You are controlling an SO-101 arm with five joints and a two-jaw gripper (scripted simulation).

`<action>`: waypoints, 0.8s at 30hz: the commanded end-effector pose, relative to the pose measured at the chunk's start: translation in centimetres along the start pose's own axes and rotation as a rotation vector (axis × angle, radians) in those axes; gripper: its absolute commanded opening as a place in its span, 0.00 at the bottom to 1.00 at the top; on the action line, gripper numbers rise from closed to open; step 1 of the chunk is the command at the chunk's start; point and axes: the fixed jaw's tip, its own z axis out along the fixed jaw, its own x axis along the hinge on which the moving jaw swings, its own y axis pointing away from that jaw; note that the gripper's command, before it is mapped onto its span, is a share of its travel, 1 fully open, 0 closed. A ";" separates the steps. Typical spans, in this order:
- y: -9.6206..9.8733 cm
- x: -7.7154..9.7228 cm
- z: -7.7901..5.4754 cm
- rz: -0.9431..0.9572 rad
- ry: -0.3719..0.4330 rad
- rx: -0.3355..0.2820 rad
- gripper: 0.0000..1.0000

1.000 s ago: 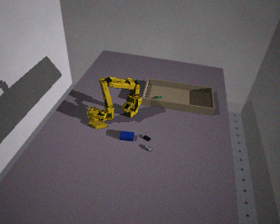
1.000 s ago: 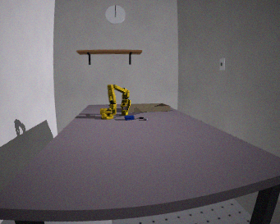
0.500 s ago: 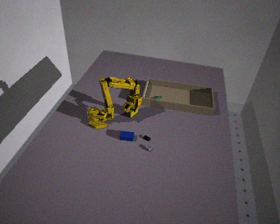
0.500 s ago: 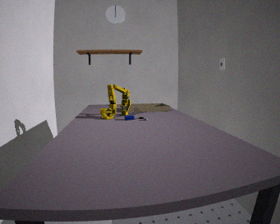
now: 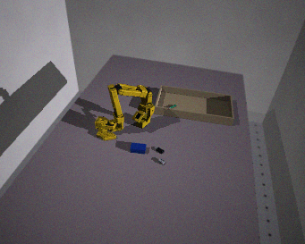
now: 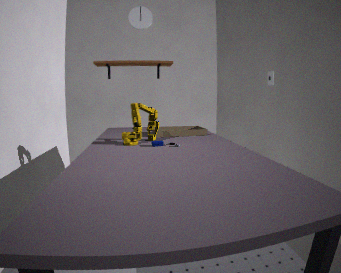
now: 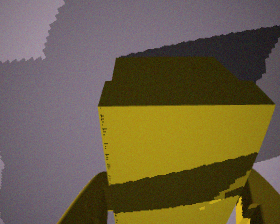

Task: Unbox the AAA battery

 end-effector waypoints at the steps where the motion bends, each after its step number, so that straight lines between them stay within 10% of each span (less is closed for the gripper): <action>1: 0.3 0.3 -0.3 0.016 0.032 -0.016 0.21; 24: 0.3 0.3 0.0 0.016 0.032 -0.016 0.21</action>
